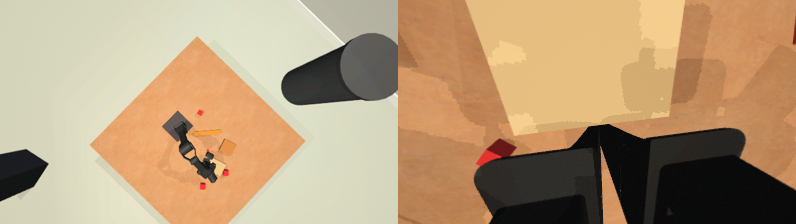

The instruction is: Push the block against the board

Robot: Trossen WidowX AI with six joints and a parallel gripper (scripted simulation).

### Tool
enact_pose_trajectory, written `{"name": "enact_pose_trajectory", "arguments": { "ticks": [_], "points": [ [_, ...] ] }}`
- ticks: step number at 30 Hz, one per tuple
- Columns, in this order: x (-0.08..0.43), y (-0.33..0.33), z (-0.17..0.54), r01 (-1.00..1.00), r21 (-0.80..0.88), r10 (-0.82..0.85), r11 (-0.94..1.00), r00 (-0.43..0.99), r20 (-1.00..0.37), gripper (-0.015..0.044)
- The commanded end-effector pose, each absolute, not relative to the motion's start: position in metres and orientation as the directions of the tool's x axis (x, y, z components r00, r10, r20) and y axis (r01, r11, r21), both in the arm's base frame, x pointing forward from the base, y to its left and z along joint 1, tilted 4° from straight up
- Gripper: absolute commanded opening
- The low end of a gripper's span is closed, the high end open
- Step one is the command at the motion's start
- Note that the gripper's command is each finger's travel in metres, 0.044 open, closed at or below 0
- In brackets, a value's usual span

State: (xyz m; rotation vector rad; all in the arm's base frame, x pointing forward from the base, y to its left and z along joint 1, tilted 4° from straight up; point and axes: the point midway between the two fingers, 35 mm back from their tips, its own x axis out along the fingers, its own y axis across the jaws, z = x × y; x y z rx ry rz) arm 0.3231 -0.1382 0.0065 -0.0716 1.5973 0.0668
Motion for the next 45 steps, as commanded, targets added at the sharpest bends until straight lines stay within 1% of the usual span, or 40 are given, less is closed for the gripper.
{"name": "enact_pose_trajectory", "arguments": {
  "ticks": [1, 26, 31, 37, 45],
  "points": [
    [0.315, -0.138, 0.005, -0.089, 0.004, 0.001, 0.996, -0.033, -0.999, 0.0],
    [0.278, -0.141, 0.005, -0.089, 0.004, 0.0, 0.996, -0.036, -0.999, 0.0],
    [0.285, -0.143, 0.057, -0.089, 0.003, 0.0, 0.996, -0.035, -0.999, 0.0],
    [0.287, -0.143, 0.058, -0.084, -0.003, -0.005, 0.996, -0.021, -1.0, 0.0],
    [0.31, -0.156, 0.06, 0.144, -0.002, 0.0, 0.99, -0.013, -1.0, 0.0]
  ]
}}
